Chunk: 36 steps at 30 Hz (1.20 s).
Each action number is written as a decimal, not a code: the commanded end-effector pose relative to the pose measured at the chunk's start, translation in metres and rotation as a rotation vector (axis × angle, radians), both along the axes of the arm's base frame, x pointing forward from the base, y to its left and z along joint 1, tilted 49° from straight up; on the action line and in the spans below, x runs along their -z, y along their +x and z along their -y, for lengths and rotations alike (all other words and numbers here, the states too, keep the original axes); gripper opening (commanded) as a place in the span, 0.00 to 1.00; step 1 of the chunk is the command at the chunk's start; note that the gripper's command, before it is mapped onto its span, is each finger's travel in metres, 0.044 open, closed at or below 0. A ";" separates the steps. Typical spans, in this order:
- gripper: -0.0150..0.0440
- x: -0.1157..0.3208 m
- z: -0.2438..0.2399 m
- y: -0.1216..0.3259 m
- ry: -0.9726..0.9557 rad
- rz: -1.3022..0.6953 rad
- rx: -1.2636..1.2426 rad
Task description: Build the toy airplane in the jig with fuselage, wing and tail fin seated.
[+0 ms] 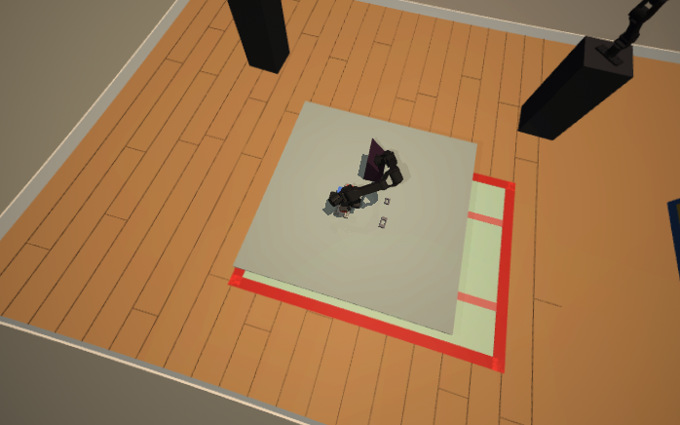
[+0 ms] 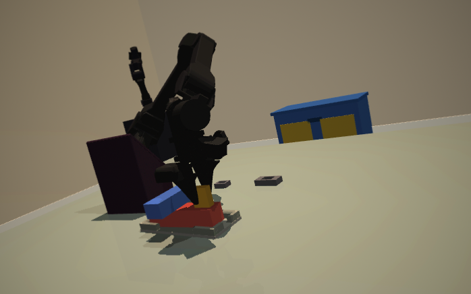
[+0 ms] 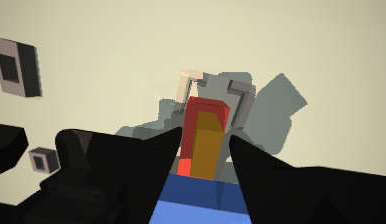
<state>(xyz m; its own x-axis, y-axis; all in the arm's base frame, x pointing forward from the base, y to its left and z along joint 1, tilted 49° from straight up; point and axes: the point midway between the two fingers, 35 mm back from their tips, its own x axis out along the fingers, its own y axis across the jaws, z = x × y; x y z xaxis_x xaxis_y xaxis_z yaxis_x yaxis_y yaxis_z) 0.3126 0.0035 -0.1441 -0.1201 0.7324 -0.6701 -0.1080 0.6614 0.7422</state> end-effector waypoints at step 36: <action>0.69 -0.060 0.069 0.011 -0.003 -0.007 0.004</action>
<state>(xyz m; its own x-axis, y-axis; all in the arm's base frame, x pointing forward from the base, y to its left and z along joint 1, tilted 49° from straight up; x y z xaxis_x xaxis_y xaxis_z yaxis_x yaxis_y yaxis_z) 0.3238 -0.0652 -0.0845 -0.1194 0.7340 -0.6686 -0.0928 0.6622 0.7436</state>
